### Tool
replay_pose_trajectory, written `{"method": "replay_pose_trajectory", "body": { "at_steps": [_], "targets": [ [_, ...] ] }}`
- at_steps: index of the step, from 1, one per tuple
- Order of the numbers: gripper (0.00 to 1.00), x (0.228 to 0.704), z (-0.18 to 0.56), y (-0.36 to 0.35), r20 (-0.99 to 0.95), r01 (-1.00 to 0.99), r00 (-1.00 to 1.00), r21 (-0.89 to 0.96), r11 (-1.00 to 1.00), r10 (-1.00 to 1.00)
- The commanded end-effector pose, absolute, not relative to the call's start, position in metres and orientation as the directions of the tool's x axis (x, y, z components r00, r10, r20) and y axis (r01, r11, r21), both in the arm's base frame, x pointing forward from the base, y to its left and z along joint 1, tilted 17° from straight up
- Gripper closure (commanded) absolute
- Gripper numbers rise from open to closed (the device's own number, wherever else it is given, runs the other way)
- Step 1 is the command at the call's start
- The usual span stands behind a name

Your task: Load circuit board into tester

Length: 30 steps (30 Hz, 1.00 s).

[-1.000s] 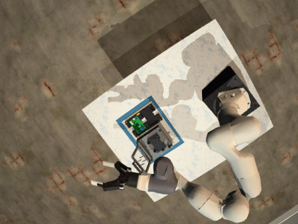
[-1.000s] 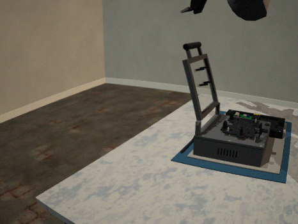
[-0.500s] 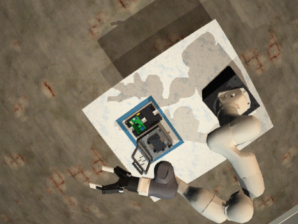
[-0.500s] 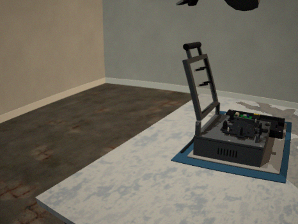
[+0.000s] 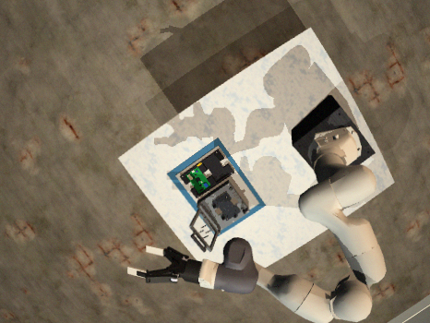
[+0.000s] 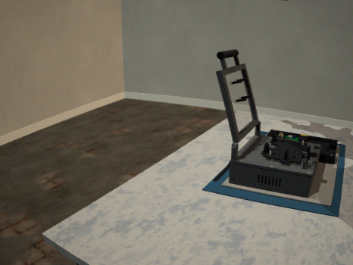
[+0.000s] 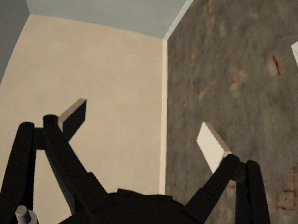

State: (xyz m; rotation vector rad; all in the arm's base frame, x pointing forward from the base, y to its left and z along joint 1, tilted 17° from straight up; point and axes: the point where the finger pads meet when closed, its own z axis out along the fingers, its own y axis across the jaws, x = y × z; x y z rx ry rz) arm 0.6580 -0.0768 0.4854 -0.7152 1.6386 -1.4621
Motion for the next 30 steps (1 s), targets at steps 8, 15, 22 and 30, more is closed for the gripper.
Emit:
{"method": "replay_pose_trajectory", "body": {
  "at_steps": [8, 15, 22, 30],
  "targets": [
    [0.00, 0.649, 0.507, -0.081, -0.353, 0.174, -0.516, -0.935, 0.308, -0.781],
    [0.00, 0.649, 0.507, -0.081, -0.353, 0.174, -0.516, -0.935, 0.308, -0.781],
    [0.00, 0.649, 0.507, -0.081, -0.353, 0.174, -0.516, -0.935, 0.308, -0.781],
    [0.00, 0.639, 0.525, -0.085, -0.484, 0.237, -0.505, -0.874, 0.424, -0.715]
  ]
}}
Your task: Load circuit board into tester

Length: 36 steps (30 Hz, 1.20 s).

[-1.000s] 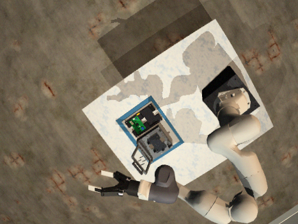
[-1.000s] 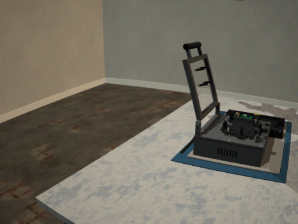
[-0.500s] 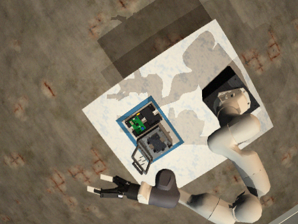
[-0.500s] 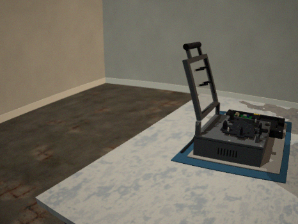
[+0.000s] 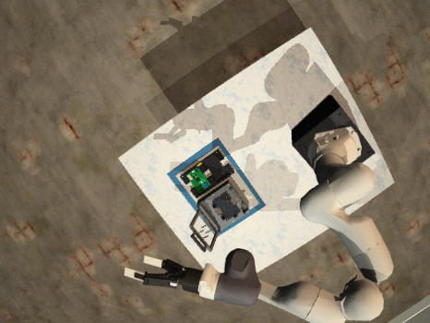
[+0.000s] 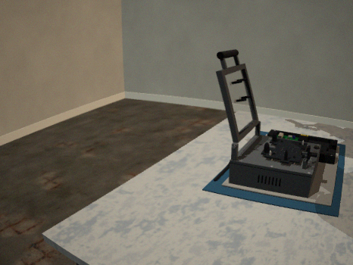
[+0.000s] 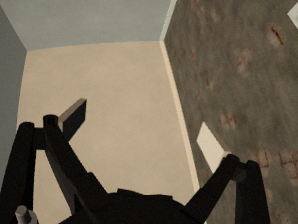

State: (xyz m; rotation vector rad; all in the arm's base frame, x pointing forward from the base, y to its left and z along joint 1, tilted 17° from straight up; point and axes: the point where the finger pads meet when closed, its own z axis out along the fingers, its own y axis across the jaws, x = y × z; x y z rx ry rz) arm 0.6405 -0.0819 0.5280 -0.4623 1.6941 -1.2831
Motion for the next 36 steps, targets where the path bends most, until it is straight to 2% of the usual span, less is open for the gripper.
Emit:
{"method": "replay_pose_trajectory", "body": {
  "at_steps": [1, 11, 12, 29, 30, 36],
  "targets": [
    [0.00, 0.639, 0.525, -0.085, -0.484, 0.237, -0.505, -0.874, 0.424, -0.715],
    [0.00, 0.639, 0.525, -0.085, -0.484, 0.237, -0.505, -0.874, 0.424, -0.715],
    [0.00, 0.629, 0.539, -0.092, -0.606, 0.295, -0.488, -0.792, 0.535, -0.628],
    [0.00, 0.629, 0.539, -0.092, -0.606, 0.295, -0.488, -0.792, 0.535, -0.628],
    [0.00, 0.619, 0.548, -0.100, -0.714, 0.346, -0.468, -0.691, 0.635, -0.521],
    [0.00, 0.619, 0.548, -0.100, -0.714, 0.346, -0.468, -0.691, 0.635, -0.521]
  ]
}}
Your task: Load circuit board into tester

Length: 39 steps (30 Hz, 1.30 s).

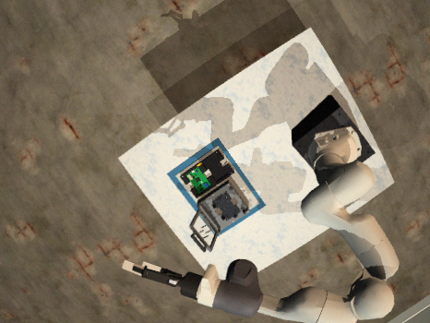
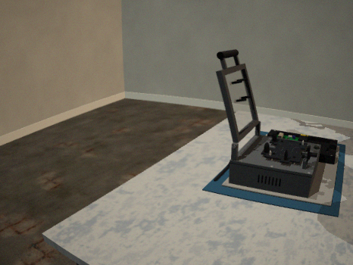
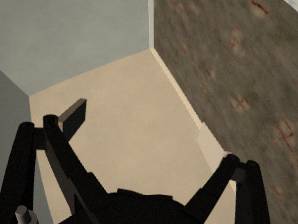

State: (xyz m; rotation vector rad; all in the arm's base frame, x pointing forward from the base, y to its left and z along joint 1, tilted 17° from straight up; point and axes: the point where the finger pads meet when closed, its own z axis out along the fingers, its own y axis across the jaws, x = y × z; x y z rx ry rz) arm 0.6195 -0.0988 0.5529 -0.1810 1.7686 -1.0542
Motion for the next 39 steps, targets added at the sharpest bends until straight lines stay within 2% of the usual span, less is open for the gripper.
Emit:
{"method": "replay_pose_trajectory", "body": {
  "at_steps": [1, 12, 13, 33, 34, 39],
  "targets": [
    [0.00, 0.619, 0.548, -0.100, -0.714, 0.346, -0.468, -0.691, 0.635, -0.521],
    [0.00, 0.619, 0.548, -0.100, -0.714, 0.346, -0.468, -0.691, 0.635, -0.521],
    [0.00, 0.610, 0.551, -0.109, -0.802, 0.390, -0.448, -0.574, 0.720, -0.396],
    [0.00, 0.610, 0.551, -0.109, -0.802, 0.390, -0.448, -0.574, 0.720, -0.396],
    [0.00, 0.601, 0.550, -0.118, -0.866, 0.429, -0.428, -0.446, 0.786, -0.257],
    [0.00, 0.601, 0.550, -0.118, -0.866, 0.429, -0.428, -0.446, 0.786, -0.257]
  ]
}}
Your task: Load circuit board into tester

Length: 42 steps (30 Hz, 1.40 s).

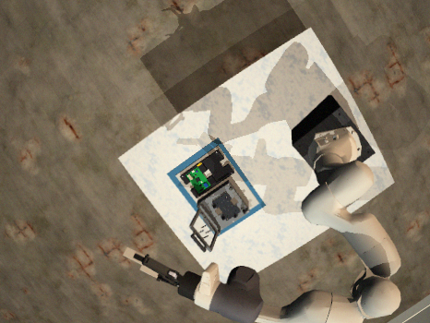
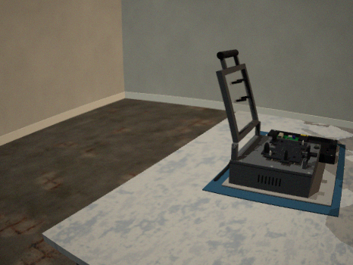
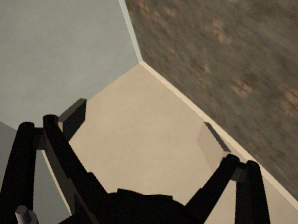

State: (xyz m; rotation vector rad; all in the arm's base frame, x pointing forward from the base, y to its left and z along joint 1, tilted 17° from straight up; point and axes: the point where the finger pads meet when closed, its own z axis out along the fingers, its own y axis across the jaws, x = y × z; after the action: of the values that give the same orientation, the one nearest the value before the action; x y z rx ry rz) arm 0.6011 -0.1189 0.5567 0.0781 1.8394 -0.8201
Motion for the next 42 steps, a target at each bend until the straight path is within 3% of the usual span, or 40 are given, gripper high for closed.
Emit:
{"method": "replay_pose_trajectory", "body": {
  "at_steps": [1, 14, 16, 20, 23, 34, 42],
  "targets": [
    [0.00, 0.601, 0.550, -0.118, -0.866, 0.429, -0.428, -0.446, 0.786, -0.257],
    [0.00, 0.601, 0.550, -0.118, -0.866, 0.429, -0.428, -0.446, 0.786, -0.257],
    [0.00, 0.587, 0.532, -0.136, -0.915, 0.490, -0.402, -0.204, 0.847, 0.013],
    [0.00, 0.575, 0.499, -0.149, -0.910, 0.507, -0.404, -0.140, 0.851, 0.091],
    [0.00, 0.559, 0.435, -0.154, -0.868, 0.558, -0.410, 0.006, 0.830, 0.281],
    [0.00, 0.496, 0.274, -0.114, -0.632, 0.687, -0.484, 0.154, 0.710, 0.605],
    [0.00, 0.489, 0.263, -0.110, -0.464, 0.759, -0.463, 0.232, 0.608, 0.755]
  ]
}}
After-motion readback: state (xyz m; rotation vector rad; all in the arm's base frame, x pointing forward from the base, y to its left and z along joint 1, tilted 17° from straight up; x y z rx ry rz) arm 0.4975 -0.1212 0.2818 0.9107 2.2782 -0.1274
